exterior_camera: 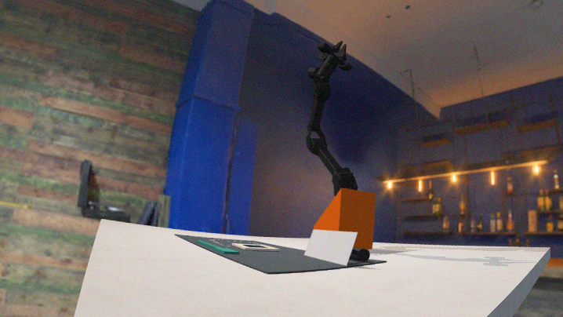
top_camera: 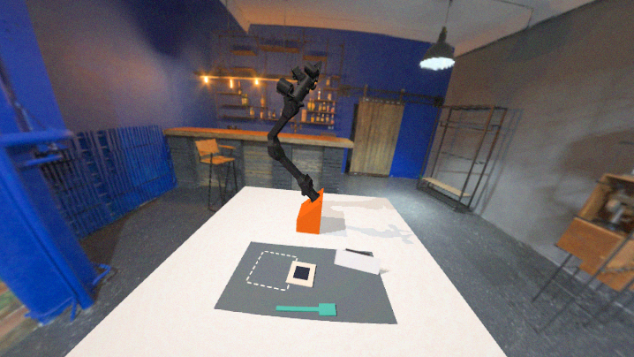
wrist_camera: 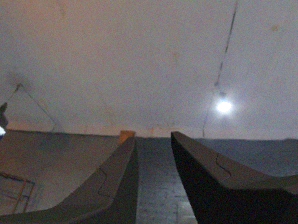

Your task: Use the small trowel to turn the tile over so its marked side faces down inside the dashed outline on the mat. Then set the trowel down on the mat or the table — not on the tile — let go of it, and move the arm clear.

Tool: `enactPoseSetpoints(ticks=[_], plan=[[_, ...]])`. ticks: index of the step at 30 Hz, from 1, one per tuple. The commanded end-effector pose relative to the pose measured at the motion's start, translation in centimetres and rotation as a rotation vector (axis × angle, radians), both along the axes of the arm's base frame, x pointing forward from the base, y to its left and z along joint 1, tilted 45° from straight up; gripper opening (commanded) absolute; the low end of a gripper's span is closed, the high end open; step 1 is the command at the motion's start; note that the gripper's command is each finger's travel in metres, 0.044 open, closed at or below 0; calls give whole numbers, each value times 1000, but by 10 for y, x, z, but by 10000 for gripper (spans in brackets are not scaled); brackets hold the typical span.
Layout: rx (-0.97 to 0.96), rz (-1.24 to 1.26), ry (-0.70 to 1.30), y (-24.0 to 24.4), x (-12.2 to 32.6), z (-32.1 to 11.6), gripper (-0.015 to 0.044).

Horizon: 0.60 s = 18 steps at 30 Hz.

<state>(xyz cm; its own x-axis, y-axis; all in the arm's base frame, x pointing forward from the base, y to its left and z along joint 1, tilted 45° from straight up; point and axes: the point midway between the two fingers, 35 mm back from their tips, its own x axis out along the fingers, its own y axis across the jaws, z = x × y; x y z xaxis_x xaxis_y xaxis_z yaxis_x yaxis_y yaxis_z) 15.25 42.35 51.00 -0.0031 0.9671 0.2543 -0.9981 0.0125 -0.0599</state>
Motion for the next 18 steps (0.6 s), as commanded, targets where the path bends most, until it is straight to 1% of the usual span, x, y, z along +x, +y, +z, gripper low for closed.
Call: enactPoseSetpoints(ticks=[1, 10, 18], plan=[[-66, -48, 75, 9, 23, -27, 100], [-219, -202, 249, 22, 80, -93, 100], [-336, -336, 392, 20, 122, -149, 100]])
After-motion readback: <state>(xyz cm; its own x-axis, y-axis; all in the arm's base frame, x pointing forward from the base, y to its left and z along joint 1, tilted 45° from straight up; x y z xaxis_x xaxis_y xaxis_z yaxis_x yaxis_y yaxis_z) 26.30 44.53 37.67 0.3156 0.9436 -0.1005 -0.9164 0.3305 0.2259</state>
